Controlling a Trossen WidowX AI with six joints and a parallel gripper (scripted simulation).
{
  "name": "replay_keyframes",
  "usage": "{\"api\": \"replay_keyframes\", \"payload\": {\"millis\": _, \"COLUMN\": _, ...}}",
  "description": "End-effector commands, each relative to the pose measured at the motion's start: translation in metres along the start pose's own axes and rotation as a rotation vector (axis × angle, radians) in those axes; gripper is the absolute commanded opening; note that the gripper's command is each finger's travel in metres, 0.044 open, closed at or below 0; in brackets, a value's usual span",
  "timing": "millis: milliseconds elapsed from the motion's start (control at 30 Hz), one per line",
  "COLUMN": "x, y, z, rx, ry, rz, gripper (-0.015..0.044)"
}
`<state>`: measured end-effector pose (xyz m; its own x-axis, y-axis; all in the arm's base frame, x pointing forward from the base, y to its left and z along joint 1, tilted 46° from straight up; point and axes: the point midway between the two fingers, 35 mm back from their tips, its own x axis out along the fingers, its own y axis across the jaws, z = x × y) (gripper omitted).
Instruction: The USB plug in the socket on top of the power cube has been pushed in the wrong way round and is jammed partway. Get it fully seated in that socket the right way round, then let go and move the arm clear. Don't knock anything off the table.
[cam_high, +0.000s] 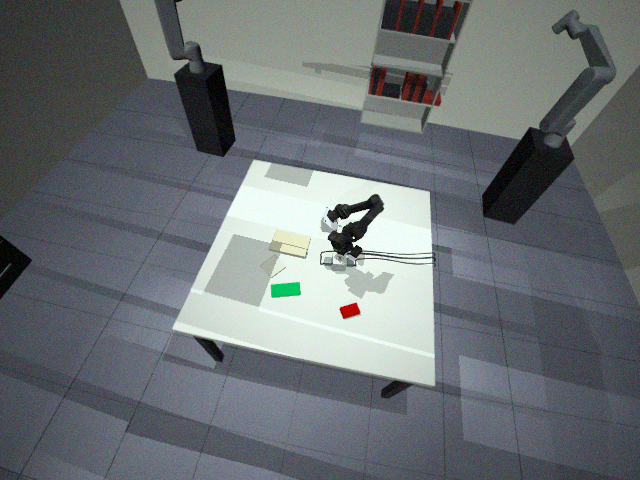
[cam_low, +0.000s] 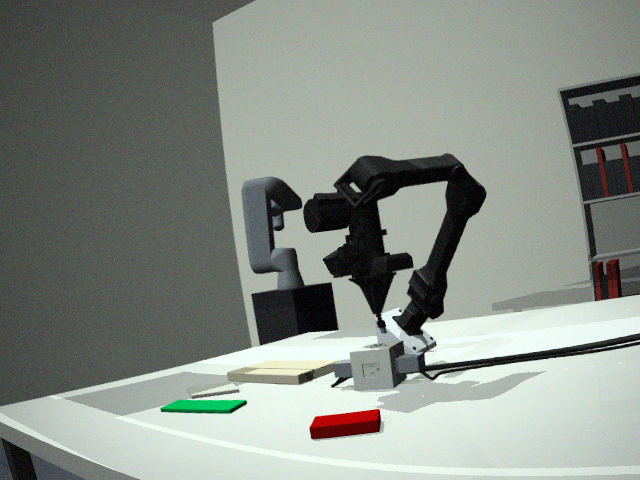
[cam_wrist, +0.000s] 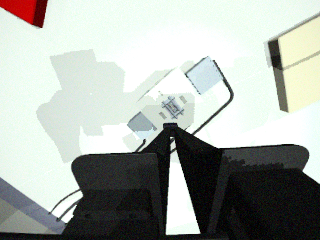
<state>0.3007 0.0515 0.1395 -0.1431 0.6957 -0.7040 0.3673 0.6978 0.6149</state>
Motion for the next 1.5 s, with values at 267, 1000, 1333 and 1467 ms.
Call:
{"api": "replay_keyframes", "payload": {"millis": 267, "x": 0.0003, "y": -0.0001, "z": 0.0002, "rx": 0.314, "ry": -0.001, "rz": -0.001, "gripper": 0.0000}}
{"api": "replay_keyframes", "payload": {"millis": 1000, "x": 0.0003, "y": -0.0002, "z": 0.0002, "rx": 0.890, "ry": -0.001, "rz": 0.000, "gripper": 0.0000}}
{"api": "replay_keyframes", "payload": {"millis": 1333, "x": 0.0003, "y": -0.0002, "z": 0.0002, "rx": 0.930, "ry": -0.001, "rz": 0.000, "gripper": 0.0000}}
{"api": "replay_keyframes", "payload": {"millis": 1467, "x": 0.0003, "y": -0.0002, "z": 0.0002, "rx": 0.930, "ry": -0.001, "rz": 0.000, "gripper": 0.0000}}
